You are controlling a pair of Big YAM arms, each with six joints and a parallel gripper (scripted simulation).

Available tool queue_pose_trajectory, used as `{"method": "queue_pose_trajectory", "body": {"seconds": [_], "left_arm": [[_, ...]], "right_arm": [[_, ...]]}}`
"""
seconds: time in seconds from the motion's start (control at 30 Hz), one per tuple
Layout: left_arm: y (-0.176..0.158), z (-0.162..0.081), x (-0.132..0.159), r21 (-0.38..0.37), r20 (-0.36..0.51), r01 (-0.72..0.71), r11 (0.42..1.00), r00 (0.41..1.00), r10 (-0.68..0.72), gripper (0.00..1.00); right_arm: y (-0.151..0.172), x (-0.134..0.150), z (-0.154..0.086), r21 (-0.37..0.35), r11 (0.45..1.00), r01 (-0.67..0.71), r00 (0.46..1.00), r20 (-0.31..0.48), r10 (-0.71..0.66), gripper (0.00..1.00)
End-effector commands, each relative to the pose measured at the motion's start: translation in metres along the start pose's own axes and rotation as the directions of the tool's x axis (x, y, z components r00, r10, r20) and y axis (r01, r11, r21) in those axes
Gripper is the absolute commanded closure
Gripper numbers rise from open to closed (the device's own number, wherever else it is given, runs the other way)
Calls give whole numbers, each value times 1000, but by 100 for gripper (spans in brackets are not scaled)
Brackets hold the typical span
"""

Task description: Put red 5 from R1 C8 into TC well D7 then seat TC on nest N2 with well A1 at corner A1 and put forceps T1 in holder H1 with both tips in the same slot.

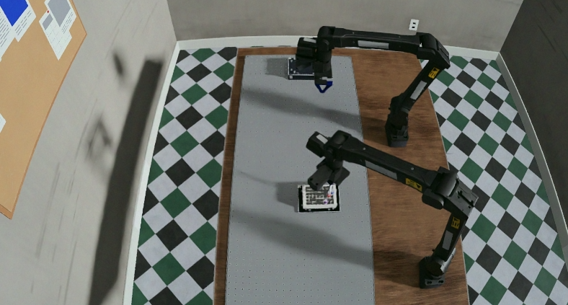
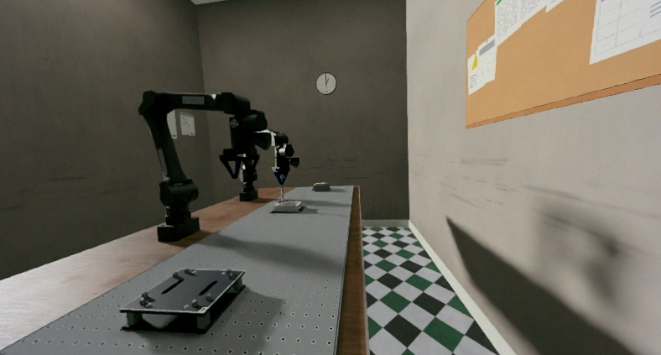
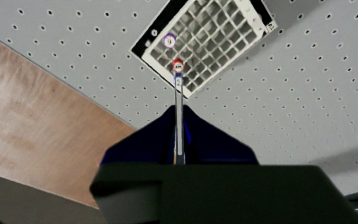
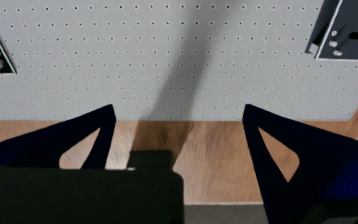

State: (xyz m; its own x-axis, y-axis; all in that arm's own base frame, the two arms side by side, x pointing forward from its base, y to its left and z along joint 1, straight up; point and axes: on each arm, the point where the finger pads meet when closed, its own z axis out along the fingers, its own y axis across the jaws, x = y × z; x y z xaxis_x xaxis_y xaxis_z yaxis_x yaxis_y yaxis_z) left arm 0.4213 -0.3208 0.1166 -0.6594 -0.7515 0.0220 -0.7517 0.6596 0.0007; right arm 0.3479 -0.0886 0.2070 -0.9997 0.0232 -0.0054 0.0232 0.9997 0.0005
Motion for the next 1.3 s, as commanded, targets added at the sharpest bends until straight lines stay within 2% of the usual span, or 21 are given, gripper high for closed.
{"method": "queue_pose_trajectory", "body": {"seconds": [0.0, 1.03, 1.13, 1.27], "left_arm": [[-3, 4, -6, 2, -2, 0, 1000, 1000, 0, 93], [-4, 4, -6, 3, -2, 0, 1000, 1000, 0, 93], [-6, -2, -6, 10, -1, 0, 1000, 1000, 0, 93], [-17, -28, -6, 53, 2, -1, 999, 1000, 1, 93]], "right_arm": [[-2, -9, -11, 8, 1000, -2, 1000, 30, 2, 0], [-2, -9, -11, 8, 1000, -2, 1000, 30, 2, 0], [-2, -9, -11, 8, 1000, -2, 1000, 30, 2, 0], [-2, -9, -11, 8, 1000, -2, 1000, 30, 2, 0]]}}
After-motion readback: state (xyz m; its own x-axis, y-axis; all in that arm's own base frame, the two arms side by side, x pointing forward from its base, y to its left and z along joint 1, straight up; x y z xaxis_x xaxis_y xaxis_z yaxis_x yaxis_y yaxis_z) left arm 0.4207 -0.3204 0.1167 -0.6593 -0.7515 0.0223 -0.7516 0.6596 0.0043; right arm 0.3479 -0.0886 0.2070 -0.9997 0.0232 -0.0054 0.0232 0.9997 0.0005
